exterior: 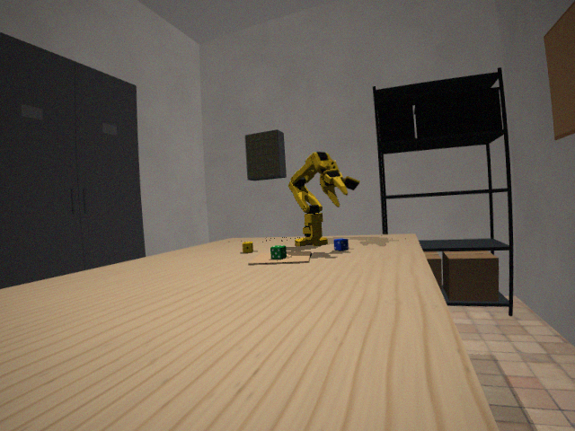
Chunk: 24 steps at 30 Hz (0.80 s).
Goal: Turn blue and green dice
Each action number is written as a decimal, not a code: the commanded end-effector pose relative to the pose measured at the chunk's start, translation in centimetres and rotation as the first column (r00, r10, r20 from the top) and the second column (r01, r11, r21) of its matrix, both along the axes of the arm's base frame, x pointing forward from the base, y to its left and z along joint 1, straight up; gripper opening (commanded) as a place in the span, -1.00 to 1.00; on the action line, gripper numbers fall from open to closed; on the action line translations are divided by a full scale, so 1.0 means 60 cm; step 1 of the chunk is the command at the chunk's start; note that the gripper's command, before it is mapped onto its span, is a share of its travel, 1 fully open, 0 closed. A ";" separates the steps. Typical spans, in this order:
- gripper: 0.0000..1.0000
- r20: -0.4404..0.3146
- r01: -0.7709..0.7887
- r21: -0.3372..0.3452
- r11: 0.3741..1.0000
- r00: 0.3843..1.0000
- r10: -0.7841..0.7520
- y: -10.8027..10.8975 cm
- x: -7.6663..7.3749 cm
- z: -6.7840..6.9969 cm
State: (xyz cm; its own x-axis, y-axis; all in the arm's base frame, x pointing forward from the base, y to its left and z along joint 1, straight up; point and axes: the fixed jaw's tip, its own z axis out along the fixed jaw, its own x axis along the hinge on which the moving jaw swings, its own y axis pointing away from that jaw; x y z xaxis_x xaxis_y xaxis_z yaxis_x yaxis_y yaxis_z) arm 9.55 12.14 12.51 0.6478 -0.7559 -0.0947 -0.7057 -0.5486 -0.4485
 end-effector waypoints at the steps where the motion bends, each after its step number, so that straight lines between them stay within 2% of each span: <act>1: -0.30 -0.037 0.083 0.037 0.996 0.996 -0.081 0.007 -0.001 0.010; 7: -0.30 -0.139 0.258 0.046 0.965 0.958 -0.249 0.016 -0.004 0.009; 9: -0.30 -0.139 0.258 0.046 0.965 0.958 -0.249 0.016 -0.004 0.009; 12: -0.30 -0.193 0.354 0.042 0.934 0.920 -0.340 0.021 -0.005 0.009; 17: -0.30 -0.278 0.515 0.019 0.857 0.826 -0.490 0.029 -0.007 0.007; 24: -0.30 -0.370 0.706 -0.039 0.707 0.647 -0.667 0.041 -0.009 0.004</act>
State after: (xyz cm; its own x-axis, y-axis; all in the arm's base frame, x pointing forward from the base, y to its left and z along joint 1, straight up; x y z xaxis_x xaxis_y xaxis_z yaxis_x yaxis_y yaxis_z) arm 9.05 14.10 12.14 -0.0352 -0.9609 -0.2746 -0.9821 0.0842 -0.1686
